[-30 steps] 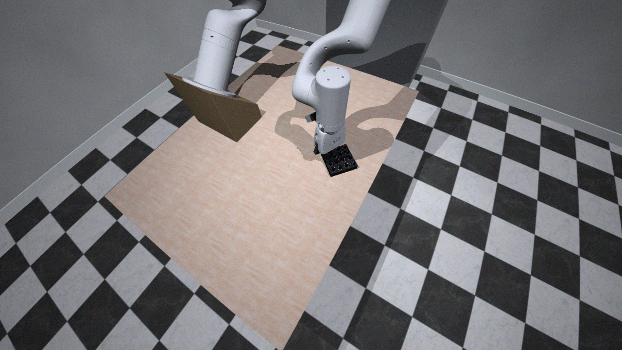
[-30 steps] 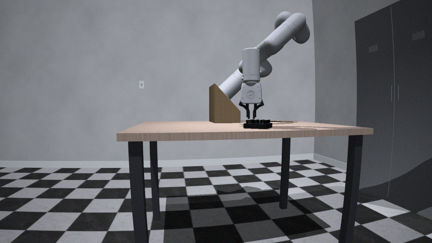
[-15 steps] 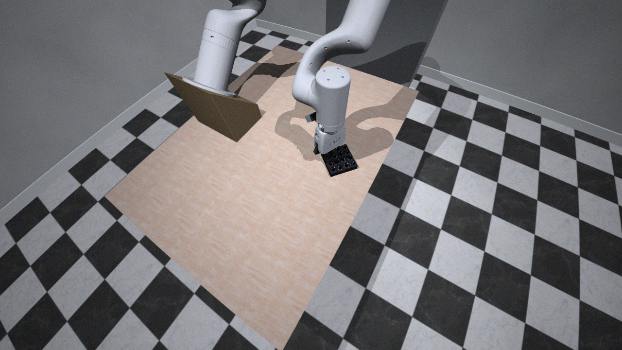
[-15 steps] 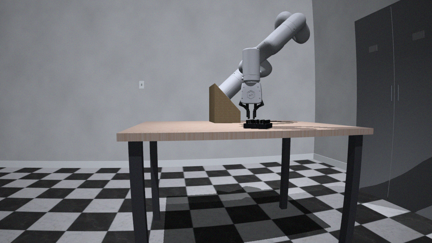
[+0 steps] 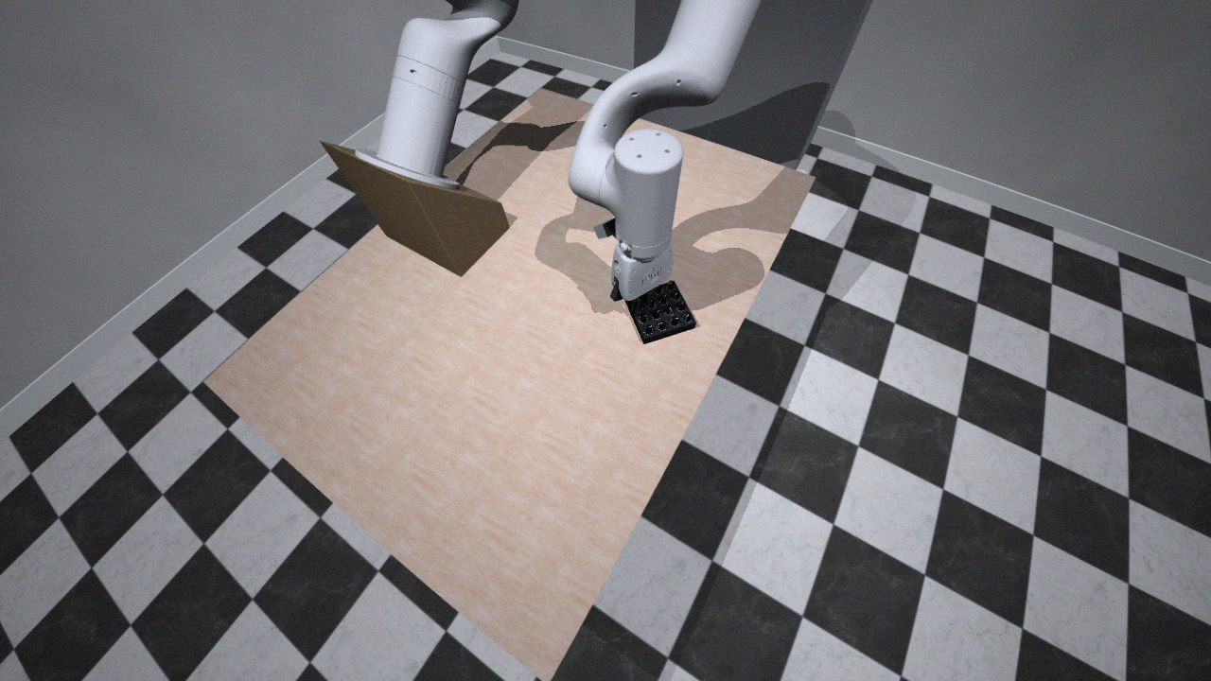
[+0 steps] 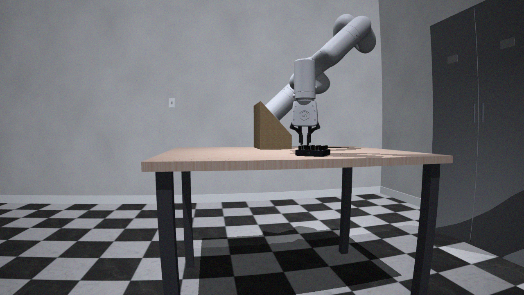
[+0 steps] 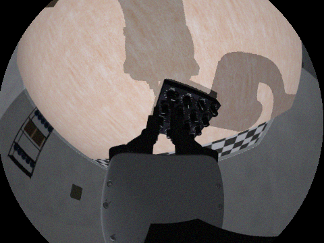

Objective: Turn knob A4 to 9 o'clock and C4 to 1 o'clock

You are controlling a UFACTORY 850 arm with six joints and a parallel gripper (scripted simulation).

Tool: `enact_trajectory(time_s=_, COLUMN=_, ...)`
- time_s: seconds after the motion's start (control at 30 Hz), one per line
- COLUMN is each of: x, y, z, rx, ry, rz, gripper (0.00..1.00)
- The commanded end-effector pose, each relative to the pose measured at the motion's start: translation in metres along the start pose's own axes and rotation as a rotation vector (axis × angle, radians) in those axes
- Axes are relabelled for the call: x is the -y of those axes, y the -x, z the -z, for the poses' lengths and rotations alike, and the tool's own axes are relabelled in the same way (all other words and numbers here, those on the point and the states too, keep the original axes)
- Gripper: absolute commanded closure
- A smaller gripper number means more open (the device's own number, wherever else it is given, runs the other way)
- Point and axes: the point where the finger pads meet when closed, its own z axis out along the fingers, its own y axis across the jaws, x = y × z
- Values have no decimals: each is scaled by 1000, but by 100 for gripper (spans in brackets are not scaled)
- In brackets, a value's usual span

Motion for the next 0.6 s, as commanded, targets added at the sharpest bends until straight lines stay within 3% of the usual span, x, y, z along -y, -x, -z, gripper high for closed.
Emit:
enact_trajectory(time_s=0.0, x=0, y=1, z=-2, rx=1, ry=0, rz=0, gripper=81)
enact_trajectory(time_s=0.57, x=0, y=1, z=-10, rx=1, ry=0, rz=0, gripper=81)
